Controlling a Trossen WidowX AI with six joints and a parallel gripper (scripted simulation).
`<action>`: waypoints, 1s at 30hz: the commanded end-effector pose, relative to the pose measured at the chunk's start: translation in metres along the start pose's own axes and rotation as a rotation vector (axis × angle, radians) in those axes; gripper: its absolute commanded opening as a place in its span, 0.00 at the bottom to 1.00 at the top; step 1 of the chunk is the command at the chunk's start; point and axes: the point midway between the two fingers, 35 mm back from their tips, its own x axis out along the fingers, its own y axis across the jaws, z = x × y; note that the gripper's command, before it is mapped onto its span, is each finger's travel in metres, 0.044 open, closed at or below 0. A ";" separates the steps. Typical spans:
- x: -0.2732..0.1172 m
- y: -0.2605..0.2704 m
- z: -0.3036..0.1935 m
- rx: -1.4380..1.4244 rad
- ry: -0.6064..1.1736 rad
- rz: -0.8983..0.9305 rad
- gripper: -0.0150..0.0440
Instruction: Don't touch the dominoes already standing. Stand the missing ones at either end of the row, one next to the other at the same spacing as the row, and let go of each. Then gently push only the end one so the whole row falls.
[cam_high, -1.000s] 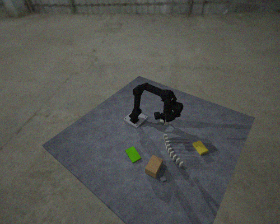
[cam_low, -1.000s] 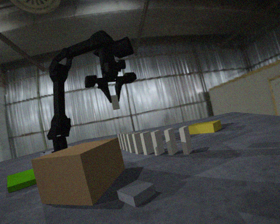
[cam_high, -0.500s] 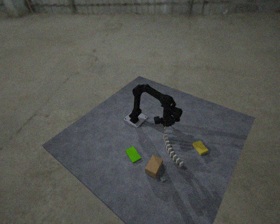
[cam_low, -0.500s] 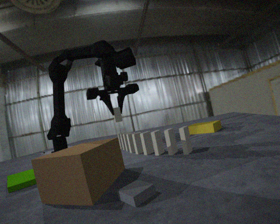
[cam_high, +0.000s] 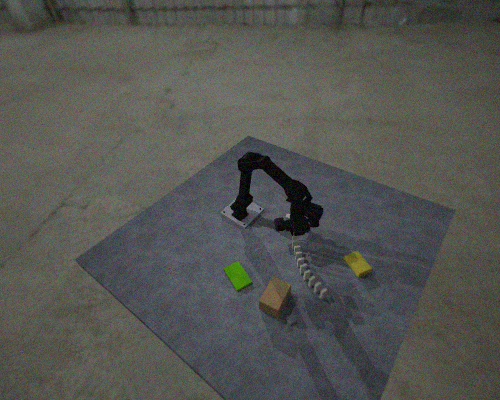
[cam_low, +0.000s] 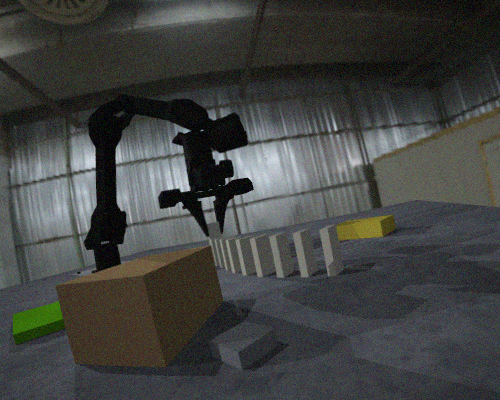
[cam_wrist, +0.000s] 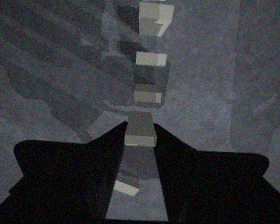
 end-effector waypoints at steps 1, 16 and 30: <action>0.019 -0.003 -0.003 0.003 0.009 -0.006 0.44; 0.025 -0.004 -0.004 0.003 0.009 -0.006 0.48; 0.025 -0.004 -0.004 0.003 0.009 -0.006 1.00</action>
